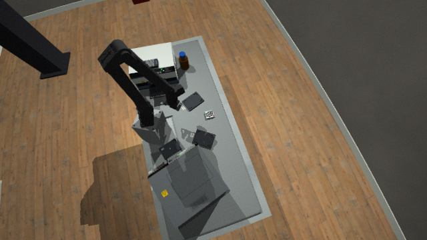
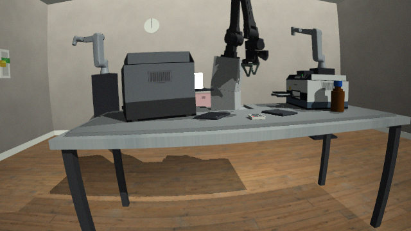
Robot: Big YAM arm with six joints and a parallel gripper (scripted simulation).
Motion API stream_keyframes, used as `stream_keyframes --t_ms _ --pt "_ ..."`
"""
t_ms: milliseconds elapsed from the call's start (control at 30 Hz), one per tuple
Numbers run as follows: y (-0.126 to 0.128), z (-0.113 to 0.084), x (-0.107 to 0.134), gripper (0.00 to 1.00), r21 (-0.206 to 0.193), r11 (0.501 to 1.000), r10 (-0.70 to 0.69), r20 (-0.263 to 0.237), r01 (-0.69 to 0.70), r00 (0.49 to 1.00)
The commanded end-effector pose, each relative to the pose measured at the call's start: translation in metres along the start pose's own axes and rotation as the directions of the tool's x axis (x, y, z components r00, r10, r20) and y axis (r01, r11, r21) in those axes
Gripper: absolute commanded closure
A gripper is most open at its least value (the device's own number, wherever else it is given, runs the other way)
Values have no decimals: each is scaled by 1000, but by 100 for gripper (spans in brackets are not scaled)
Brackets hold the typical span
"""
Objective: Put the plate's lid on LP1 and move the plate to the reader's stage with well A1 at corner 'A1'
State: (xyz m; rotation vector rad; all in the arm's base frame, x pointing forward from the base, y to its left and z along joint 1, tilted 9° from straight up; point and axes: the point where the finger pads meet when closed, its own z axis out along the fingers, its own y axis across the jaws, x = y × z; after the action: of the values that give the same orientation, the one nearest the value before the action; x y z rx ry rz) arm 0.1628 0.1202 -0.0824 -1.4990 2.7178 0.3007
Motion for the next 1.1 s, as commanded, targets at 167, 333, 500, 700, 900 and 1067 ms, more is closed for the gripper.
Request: stream_keyframes --t_ms 167,333,500,700,900,1067 --pt "-41 -13 -6 0 32 967 252 50 -254 966" --pt "-50 -16 0 0 35 931 361 60 -363 931" --pt "-69 -23 6 0 48 889 451 86 -455 889" --pt "-91 -32 9 0 49 805 582 132 -591 803" --pt "-108 -38 22 0 43 715 687 148 -698 712" --pt "-107 -36 23 0 38 648 747 160 -761 645"
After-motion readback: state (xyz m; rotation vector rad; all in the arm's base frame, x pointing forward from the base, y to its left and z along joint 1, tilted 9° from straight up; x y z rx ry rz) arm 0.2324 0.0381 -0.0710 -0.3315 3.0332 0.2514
